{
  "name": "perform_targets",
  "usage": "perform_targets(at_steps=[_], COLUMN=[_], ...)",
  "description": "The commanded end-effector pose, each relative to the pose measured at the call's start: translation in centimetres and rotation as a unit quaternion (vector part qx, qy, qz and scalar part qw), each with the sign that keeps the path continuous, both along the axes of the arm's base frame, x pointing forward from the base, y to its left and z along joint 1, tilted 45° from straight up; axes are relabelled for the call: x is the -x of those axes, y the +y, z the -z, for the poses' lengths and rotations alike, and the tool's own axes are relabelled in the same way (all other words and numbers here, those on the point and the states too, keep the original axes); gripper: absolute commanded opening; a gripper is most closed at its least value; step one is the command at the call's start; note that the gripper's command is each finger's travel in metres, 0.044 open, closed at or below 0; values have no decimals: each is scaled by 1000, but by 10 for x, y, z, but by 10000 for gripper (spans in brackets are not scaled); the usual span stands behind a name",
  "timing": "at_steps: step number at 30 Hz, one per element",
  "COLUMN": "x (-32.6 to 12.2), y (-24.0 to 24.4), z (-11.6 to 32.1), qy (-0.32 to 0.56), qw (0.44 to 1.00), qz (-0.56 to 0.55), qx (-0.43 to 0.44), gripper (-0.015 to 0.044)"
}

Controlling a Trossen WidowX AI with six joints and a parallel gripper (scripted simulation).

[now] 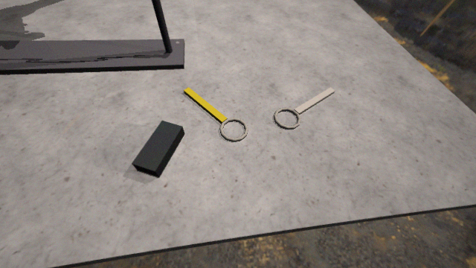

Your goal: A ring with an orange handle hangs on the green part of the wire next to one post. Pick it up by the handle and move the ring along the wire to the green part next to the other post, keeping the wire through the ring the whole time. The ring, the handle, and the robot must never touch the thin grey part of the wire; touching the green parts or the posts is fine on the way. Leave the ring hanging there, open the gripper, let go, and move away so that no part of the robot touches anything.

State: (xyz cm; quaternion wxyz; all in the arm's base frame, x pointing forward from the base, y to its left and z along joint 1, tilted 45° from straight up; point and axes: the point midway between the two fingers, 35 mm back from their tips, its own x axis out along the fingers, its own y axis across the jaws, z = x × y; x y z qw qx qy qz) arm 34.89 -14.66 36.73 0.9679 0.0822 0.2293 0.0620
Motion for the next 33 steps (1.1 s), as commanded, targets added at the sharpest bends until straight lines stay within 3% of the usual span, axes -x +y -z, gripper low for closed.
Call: perform_targets(at_steps=[1, 18, 33], x=[2, 6, 9], y=[19, 72, 97], z=[-3, -32, -60], qy=[4, 15, 22], qw=[998, 966, 928], qz=[-6, -16, -21], qx=[-58, -257, -372], gripper=[-150, -150, -150])
